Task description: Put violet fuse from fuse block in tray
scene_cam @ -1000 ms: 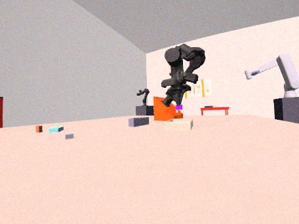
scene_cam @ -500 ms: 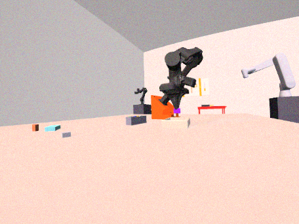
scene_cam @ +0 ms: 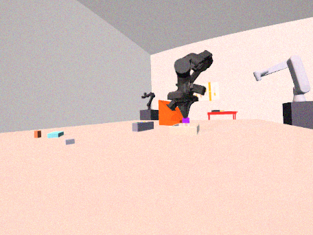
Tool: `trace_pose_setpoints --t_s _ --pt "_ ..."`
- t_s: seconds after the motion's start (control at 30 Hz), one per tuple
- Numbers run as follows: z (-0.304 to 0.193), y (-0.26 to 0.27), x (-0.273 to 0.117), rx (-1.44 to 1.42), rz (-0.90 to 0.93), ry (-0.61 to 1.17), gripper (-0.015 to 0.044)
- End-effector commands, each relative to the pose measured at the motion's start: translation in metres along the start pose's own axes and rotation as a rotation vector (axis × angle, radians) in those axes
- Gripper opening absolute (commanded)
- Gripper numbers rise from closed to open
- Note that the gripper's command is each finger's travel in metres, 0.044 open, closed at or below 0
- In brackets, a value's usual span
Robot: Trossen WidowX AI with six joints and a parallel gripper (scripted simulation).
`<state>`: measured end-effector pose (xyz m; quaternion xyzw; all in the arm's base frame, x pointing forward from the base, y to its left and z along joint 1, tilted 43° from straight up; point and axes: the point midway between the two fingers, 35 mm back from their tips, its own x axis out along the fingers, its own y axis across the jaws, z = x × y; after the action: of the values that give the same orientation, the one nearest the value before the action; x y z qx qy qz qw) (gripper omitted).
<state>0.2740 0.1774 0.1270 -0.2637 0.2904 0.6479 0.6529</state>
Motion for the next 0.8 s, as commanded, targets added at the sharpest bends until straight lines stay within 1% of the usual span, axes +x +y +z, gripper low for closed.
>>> trace_pose_setpoints --t_s 0.0,0.23,0.27,0.37,0.4,0.77 --pt "0.000 0.000 0.000 0.000 0.000 0.000 0.0131" --pt "0.000 0.000 0.000 0.000 0.000 0.000 0.0315" --pt "0.000 0.000 -0.003 0.000 0.000 0.001 0.0330" --pt "-0.002 0.000 -0.034 0.008 0.002 0.006 0.0330" --pt "-0.002 0.001 -0.037 0.009 0.003 0.006 0.0330" --pt "-0.003 0.001 -0.035 0.016 0.002 0.009 0.0330"
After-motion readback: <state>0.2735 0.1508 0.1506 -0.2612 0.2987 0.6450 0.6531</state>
